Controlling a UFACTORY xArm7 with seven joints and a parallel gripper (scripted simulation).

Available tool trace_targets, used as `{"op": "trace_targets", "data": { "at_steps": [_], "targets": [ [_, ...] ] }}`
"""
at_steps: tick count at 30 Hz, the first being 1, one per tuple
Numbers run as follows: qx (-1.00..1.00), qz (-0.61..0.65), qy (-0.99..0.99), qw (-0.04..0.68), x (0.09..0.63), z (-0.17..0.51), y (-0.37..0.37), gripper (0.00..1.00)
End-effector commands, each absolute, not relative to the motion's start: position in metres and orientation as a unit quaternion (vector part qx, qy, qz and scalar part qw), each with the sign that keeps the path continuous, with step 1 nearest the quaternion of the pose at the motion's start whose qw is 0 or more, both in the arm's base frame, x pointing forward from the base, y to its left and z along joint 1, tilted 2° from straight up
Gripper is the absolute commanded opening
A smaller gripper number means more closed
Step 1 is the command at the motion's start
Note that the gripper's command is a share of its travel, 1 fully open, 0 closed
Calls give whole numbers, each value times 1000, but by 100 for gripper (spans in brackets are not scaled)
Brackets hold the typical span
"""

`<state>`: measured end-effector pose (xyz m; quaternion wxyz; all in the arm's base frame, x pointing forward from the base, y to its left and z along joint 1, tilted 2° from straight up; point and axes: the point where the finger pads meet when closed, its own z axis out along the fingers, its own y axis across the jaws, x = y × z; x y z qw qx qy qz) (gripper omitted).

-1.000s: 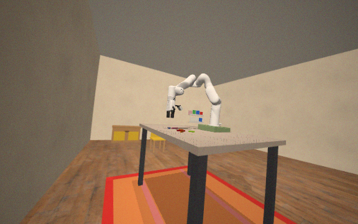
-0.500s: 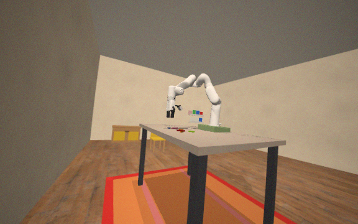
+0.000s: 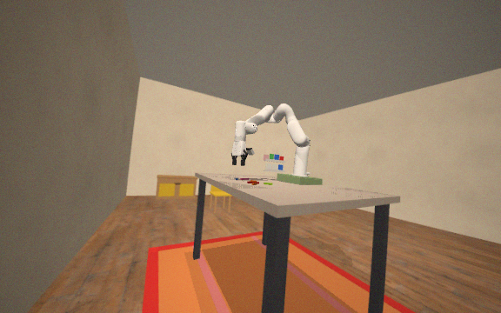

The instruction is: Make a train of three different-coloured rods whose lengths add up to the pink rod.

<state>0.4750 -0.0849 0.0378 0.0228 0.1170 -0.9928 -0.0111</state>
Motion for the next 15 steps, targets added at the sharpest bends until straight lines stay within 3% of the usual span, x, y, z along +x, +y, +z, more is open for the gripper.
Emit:
{"op": "trace_targets", "data": {
  "at_steps": [1,15],
  "targets": [
    [185,-16,-982,23,474,36,-86,100],
    [385,-25,-922,26,467,29,-90,100]
  ]
}}
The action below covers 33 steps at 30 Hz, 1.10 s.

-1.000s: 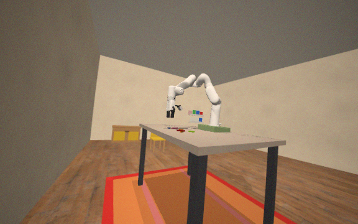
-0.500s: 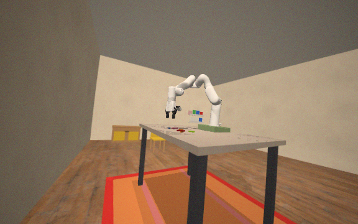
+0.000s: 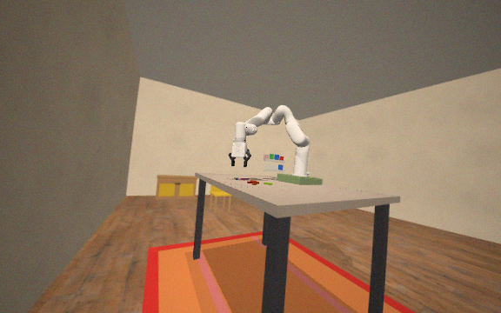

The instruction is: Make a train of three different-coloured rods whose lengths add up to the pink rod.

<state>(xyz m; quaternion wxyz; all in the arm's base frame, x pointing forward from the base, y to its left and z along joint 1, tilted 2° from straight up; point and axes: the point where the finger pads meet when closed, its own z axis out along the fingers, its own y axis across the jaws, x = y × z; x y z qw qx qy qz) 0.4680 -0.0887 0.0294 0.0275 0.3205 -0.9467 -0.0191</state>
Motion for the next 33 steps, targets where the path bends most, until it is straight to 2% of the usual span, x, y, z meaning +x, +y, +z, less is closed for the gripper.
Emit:
{"op": "trace_targets", "data": {
  "at_steps": [1,33],
  "targets": [
    [398,-26,-917,26,467,28,-90,100],
    [757,-37,-652,13,459,19,-102,100]
  ]
}}
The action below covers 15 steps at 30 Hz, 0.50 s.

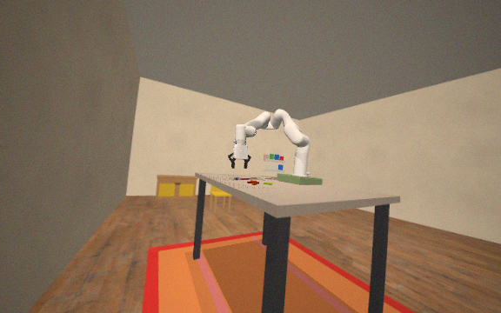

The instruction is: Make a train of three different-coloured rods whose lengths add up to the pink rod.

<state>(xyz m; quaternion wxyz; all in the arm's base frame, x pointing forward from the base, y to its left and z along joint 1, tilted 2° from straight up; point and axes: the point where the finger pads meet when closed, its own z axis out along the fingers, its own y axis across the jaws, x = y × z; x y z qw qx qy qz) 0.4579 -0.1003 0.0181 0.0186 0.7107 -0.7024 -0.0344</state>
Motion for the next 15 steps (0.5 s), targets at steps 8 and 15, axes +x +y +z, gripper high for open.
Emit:
{"op": "trace_targets", "data": {
  "at_steps": [8,15],
  "targets": [
    [824,-36,-565,8,458,18,-106,100],
    [877,-34,-480,3,457,17,-110,100]
  ]
}}
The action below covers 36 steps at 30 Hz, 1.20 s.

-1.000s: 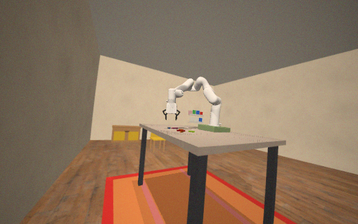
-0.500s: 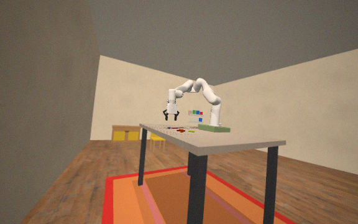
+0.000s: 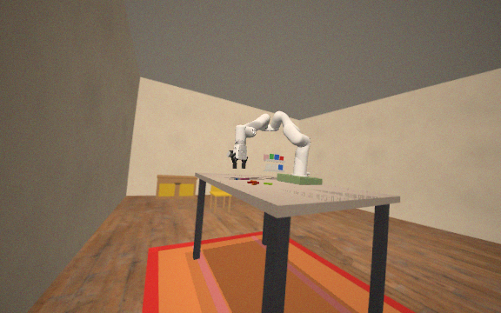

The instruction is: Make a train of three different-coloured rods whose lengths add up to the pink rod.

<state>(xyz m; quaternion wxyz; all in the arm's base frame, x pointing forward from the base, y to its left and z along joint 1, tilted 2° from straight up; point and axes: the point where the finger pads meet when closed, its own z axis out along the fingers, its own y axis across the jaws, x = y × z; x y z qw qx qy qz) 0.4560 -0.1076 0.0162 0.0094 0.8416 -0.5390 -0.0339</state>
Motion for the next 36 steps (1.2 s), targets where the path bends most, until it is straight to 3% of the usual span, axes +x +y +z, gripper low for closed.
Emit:
{"op": "trace_targets", "data": {
  "at_steps": [1,22,32,33,36],
  "targets": [
    [884,-34,-467,3,457,17,-111,100],
    [980,-19,-196,-7,458,19,-125,100],
    [985,-17,-171,-7,458,19,-126,100],
    [985,-17,-171,-7,458,19,-126,24],
    [985,-17,-171,-7,458,19,-126,24]
  ]
}}
